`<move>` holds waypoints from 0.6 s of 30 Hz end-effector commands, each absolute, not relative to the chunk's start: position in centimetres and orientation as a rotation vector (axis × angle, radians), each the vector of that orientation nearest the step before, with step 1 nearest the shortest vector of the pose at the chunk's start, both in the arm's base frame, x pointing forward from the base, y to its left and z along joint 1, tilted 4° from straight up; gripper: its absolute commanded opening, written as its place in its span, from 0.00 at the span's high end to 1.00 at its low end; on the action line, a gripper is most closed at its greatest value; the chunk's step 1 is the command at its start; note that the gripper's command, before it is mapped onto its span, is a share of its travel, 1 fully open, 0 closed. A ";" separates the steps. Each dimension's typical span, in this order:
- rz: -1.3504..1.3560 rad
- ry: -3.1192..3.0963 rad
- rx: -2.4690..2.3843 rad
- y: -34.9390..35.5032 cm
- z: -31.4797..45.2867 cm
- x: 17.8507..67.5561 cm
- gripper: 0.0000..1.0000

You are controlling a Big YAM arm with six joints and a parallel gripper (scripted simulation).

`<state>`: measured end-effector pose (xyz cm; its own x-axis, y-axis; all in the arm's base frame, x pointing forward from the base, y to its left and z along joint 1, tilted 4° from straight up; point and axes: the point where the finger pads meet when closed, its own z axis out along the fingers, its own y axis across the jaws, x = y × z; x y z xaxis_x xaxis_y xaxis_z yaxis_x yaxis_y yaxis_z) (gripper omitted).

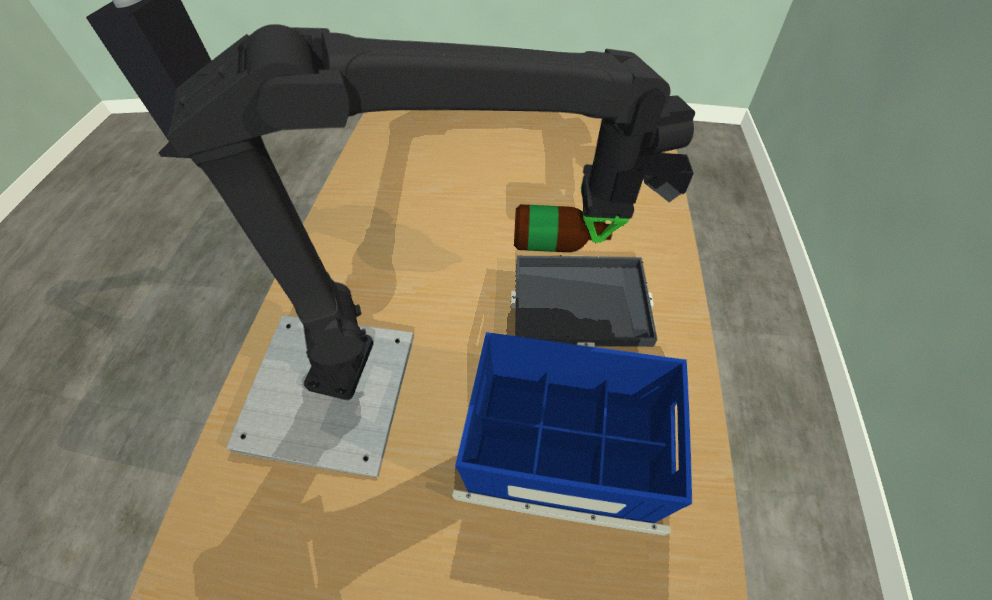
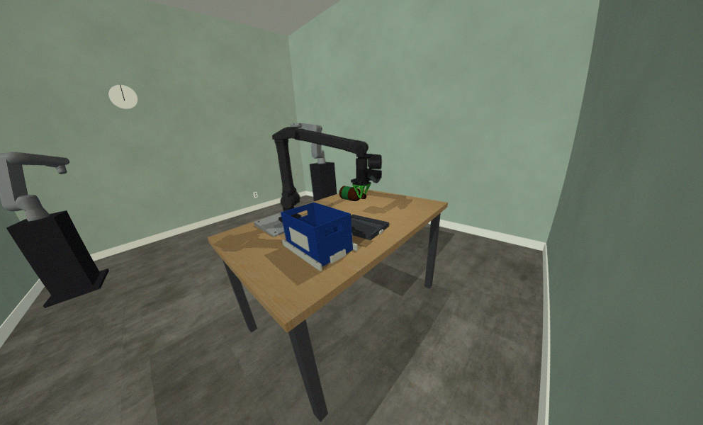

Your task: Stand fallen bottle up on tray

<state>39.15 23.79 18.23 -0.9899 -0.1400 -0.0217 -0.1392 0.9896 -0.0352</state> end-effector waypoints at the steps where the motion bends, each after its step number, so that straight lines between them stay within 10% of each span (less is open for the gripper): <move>1: 0.033 3.009 -0.174 25.5 23.6 40.9 1.00; 18: 0.033 3.009 -0.182 25.6 23.6 40.9 1.00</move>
<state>39.15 23.78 18.23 -0.9927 -0.1182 -0.0227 -0.1173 0.9925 -0.0353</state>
